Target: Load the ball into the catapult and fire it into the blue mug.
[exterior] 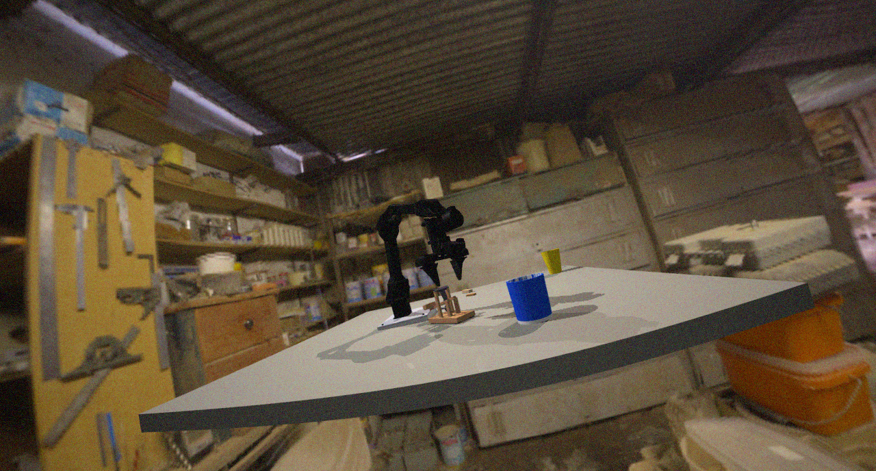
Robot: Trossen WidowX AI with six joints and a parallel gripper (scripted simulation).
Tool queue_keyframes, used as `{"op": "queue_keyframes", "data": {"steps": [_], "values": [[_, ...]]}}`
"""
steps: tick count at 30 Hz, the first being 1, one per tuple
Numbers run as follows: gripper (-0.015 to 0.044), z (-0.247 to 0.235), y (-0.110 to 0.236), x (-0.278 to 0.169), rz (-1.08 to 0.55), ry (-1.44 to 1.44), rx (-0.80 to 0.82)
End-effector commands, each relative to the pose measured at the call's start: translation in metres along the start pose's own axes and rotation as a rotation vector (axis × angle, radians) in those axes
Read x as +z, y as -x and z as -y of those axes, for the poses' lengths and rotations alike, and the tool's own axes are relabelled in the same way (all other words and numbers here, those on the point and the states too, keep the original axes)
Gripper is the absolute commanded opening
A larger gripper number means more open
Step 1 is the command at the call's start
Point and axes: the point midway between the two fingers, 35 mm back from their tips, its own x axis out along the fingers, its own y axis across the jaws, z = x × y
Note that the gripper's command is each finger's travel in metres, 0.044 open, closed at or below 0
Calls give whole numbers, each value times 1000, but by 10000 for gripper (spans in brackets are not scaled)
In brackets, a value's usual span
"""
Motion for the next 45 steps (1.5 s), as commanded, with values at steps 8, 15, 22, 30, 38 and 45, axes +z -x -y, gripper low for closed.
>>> {"op": "queue_keyframes", "data": {"steps": [8,15,22,30,38,45], "values": [[440,0,-36,-4,-19,2,2],[440,0,-48,-4,-19,2,2],[440,0,-59,-4,-19,2,2],[440,0,-72,-5,-19,2,2],[440,0,-85,-6,-19,2,2],[309,0,-82,-5,-17,-2,-1]]}}
